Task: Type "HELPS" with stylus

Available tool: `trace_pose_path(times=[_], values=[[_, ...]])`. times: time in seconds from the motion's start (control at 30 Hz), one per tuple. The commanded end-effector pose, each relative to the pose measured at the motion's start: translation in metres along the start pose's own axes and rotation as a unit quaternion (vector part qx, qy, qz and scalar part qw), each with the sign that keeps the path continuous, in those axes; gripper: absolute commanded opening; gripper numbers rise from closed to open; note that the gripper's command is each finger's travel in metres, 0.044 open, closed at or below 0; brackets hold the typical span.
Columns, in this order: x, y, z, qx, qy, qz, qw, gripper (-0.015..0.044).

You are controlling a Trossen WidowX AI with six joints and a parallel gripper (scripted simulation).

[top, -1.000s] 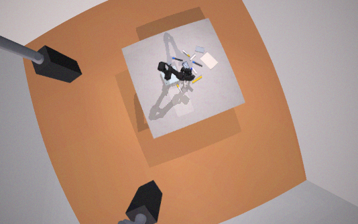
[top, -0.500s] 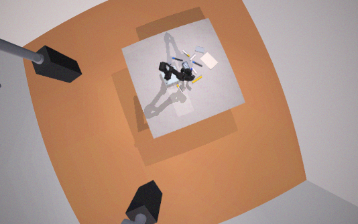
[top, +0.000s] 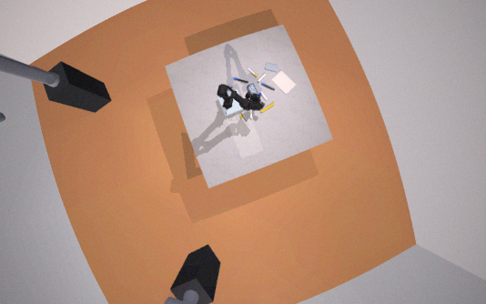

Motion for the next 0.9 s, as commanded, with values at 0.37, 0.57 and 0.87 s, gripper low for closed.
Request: trace_pose_path(times=[0.37, 0.57, 0.87], values=[[-0.004, 0.002, 0.000, 0.002, -0.002, -0.001, 1.000, 0.0081], [-0.004, 0.002, 0.000, 0.002, -0.002, -0.001, 1.000, 0.0081], [0.018, -0.010, 0.003, 0.002, -0.002, -0.002, 1.000, 0.0081]])
Point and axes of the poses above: the point midway between the two fingers, 35 mm back from their tips, its own y axis out along the fingers, its own z axis across the jaws, x = y × z, the point moved 10 cm from there along -y, back along the fingers, and after that the axes turned 10 degrees about y, right-handed, at the moved point
